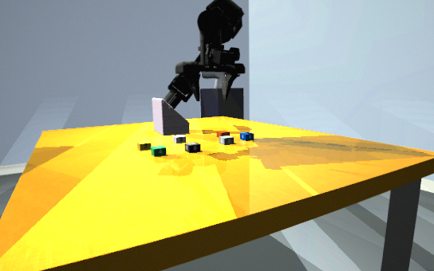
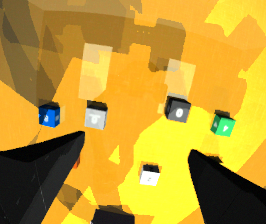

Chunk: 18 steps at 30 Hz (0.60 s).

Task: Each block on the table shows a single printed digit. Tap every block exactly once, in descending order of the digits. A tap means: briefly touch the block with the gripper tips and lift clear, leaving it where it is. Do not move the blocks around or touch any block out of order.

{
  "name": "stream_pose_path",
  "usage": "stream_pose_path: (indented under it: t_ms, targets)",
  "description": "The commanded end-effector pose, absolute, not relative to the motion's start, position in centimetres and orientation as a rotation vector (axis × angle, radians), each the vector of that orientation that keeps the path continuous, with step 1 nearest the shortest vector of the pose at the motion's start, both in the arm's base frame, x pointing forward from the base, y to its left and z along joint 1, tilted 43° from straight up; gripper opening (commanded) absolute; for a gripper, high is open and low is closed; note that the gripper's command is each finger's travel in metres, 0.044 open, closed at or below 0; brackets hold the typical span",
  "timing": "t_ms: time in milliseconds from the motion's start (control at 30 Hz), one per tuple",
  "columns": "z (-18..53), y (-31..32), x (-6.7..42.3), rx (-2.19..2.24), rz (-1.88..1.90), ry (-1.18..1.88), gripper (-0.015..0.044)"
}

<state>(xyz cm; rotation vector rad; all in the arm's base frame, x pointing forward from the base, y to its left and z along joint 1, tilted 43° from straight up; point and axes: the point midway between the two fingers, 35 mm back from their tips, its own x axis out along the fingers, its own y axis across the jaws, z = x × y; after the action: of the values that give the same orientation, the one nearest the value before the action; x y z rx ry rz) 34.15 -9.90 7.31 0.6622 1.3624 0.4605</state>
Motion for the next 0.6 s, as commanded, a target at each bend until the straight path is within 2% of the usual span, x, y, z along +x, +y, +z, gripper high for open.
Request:
stream_pose_path:
  t_ms: [0,567]
  targets:
    - [3.61,-13.44,34.08,0.676,0.458,1.375,0.0400]
    - [3.43,-13.62,34.07,0.676,0.459,1.374,0.0400]
